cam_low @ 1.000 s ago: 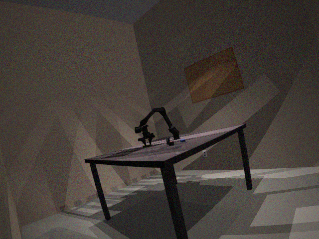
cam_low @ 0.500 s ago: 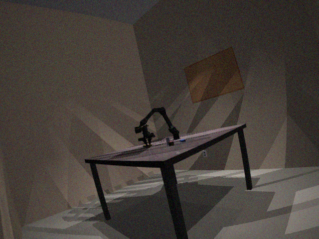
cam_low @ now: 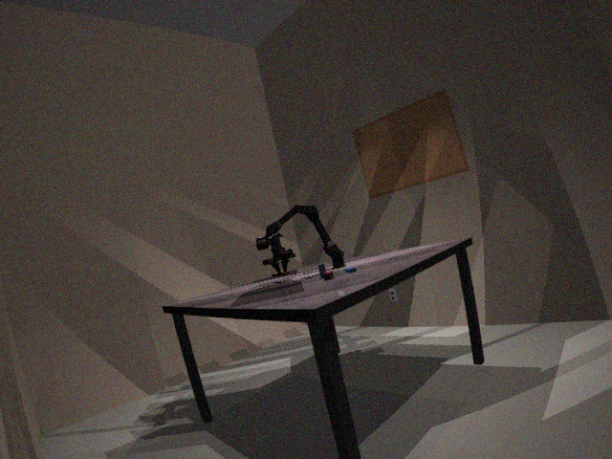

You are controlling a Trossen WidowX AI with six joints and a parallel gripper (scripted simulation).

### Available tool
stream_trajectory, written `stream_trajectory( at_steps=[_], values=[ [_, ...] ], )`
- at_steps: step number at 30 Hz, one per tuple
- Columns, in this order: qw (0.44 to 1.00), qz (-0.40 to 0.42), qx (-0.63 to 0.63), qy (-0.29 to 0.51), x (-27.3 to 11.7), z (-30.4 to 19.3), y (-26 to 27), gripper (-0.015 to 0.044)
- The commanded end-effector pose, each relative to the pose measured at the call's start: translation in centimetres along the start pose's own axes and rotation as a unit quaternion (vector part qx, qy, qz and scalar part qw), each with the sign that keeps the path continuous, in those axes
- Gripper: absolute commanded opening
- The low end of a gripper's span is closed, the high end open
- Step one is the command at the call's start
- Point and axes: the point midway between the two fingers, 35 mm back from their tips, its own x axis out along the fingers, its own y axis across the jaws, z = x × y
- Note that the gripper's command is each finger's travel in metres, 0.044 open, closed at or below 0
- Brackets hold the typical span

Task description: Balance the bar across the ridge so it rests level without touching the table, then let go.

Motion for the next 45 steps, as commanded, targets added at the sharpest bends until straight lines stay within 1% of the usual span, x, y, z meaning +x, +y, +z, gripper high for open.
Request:
stream_trajectory(
  at_steps=[1,23,28,45],
  values=[
    [1.0,-0.01,-0.001,0.002,-1.6,-0.1,-0.3,0.0],
    [1.0,-0.01,-0.002,0.001,-7.3,0.1,0.3,0.0],
    [1.0,-0.01,-0.002,0.001,-7.7,0.2,0.3,0.0],
    [0.999,-0.011,0.049,-0.002,-7.8,6.0,-1.4,0.0]
  ],
)
